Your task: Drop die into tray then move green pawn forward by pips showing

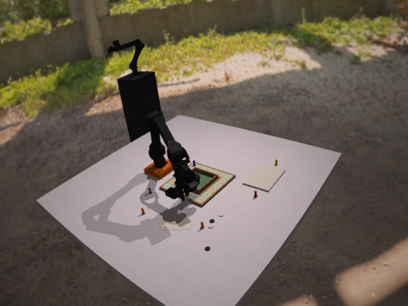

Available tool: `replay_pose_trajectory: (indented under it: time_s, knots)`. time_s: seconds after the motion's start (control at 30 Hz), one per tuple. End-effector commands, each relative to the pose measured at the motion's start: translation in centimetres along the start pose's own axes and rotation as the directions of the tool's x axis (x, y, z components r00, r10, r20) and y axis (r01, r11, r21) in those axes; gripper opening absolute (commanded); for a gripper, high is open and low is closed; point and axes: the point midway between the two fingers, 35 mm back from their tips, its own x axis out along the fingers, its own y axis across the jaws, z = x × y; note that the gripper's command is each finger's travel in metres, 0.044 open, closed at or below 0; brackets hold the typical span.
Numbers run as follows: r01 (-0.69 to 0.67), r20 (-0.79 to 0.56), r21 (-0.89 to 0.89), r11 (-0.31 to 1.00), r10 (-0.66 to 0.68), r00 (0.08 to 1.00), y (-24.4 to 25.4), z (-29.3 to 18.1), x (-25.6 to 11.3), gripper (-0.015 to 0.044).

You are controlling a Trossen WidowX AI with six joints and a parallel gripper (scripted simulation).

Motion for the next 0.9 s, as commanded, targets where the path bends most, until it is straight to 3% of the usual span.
replay_pose_trajectory:
  time_s: [0.0,0.47,0.87]
  knots:
    - [0.005,0.012,-0.002,1.000,-0.005,1.000,-0.3,0.4,-2.2,0.0000]
    - [0.005,0.012,-0.002,1.000,-0.005,1.000,-0.4,-0.1,-10.3,0.0000]
    - [-0.001,0.013,-0.002,1.000,0.001,1.000,4.4,-0.5,-9.8,0.0000]
